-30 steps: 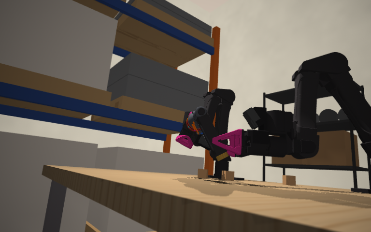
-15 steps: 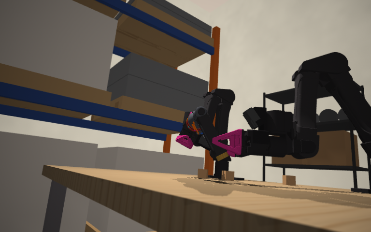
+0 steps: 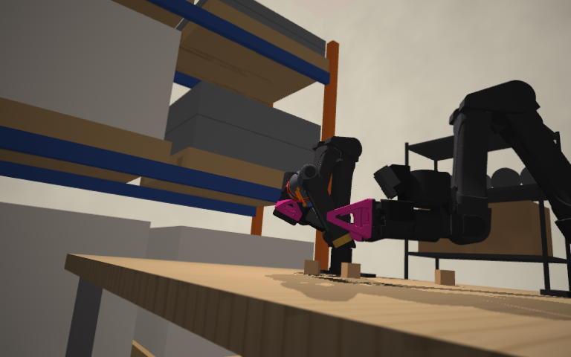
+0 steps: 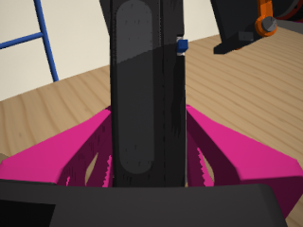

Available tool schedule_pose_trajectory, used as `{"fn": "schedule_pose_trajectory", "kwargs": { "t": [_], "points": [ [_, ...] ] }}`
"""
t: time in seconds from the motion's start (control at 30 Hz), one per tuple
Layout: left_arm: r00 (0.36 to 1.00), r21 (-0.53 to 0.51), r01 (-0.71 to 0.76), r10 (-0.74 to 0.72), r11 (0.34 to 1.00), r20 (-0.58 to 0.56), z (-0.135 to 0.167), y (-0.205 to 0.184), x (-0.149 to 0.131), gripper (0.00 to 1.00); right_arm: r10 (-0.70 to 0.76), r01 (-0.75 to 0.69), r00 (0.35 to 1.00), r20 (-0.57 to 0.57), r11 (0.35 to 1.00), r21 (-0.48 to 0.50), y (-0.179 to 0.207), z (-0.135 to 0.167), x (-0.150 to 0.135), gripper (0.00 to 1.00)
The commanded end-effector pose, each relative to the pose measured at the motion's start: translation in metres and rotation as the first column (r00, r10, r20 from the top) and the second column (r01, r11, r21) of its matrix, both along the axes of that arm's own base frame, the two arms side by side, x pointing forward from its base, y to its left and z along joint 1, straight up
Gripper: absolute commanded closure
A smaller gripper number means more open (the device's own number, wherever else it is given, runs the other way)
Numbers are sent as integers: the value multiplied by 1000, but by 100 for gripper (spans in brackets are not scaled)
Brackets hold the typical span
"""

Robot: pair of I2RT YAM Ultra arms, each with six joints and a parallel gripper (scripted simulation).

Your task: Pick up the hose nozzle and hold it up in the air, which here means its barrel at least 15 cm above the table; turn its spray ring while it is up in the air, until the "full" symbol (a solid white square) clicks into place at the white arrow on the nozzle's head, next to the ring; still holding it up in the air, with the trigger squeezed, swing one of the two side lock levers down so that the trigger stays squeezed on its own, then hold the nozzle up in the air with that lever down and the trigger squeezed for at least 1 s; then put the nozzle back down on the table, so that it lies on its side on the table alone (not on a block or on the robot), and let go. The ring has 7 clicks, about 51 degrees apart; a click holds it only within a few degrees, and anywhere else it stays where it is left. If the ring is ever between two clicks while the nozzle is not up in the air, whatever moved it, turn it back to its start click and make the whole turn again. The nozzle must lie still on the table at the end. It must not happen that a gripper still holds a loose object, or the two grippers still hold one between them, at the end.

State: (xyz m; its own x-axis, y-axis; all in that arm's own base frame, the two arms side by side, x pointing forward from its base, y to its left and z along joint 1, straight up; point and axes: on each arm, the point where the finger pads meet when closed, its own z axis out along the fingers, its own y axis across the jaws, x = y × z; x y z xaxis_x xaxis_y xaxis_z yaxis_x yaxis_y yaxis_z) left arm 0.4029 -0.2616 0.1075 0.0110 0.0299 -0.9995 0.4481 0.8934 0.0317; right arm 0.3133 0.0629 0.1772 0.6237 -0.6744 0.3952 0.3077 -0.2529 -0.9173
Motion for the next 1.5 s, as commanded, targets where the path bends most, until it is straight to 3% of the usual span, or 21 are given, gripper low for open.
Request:
{"fn": "schedule_pose_trajectory", "kwargs": {
  "t": [0.0, 0.33, 0.37, 0.7, 1.1, 1.27, 1.4, 1.47],
  "points": [
    [993, -102, 15, -3, 995, 117, 44, -10, 6, 65, 8, -7, 1000, -30, 1000, 16, 2, -6, 0, 63],
    [993, -102, 15, -3, 995, 117, 44, -10, 6, 65, 1, -1, 1000, 17, 1000, -1, 1, 5, -2, 63],
    [993, -102, 15, -3, 995, 117, 44, -10, 6, 65, 2, -1, 999, 52, 1000, -9, -1, 20, 8, 63],
    [993, -102, 15, -3, 995, 117, 44, -10, 6, 65, -7, 11, 998, -63, 999, 52, -5, 26, 25, 63],
    [993, -102, 15, -3, 995, 117, 44, -10, 6, 65, -4, 39, 976, -220, 988, 152, -6, 87, 51, 63],
    [993, -102, 15, -3, 995, 117, 44, -10, 6, 65, -2, 52, 963, -270, 982, 179, -4, 98, 49, 63],
    [993, -102, 15, -3, 995, 117, 44, -10, 6, 65, 1, 65, 953, -302, 976, 209, -1, 135, 48, 63],
    [993, -102, 15, -3, 995, 117, 44, -10, 6, 65, 7, 82, 933, -361, 970, 230, 1, 130, 43, 63]
  ]
}}
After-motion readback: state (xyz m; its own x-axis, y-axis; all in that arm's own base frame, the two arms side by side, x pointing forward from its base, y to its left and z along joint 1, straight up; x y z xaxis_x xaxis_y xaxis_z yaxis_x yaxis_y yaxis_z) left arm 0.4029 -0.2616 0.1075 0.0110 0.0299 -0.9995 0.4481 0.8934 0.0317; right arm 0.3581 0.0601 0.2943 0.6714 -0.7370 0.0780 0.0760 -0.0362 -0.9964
